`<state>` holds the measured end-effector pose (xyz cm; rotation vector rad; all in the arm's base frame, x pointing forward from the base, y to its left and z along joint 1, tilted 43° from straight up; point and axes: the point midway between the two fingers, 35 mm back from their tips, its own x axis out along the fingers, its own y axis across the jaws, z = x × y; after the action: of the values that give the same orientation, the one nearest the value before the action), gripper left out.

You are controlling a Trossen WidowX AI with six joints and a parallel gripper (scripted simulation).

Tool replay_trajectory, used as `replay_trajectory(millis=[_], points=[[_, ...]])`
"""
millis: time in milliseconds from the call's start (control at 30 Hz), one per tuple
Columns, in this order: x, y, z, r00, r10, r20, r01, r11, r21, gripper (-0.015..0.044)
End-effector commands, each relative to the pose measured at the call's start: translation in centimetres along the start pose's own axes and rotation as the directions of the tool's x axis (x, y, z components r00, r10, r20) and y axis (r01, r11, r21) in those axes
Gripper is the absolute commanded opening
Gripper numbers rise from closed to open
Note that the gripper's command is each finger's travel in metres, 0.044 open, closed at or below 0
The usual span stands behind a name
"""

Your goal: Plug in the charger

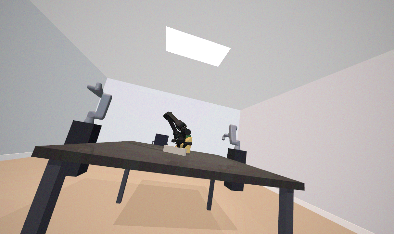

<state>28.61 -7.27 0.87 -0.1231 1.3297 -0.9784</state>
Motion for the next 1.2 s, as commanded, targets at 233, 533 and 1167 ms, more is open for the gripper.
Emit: replay_trajectory(millis=[233,533,1167], points=[[-0.1,0.0,0.6,1.0,0.0,0.005,0.0,1.0,0.0,0.0],[-0.1,0.0,1.0,1.0,0.0,0.006,0.0,1.0,0.0,0.0],[-0.1,0.0,1.7,1.0,0.0,0.006,0.0,1.0,0.0,0.0]])
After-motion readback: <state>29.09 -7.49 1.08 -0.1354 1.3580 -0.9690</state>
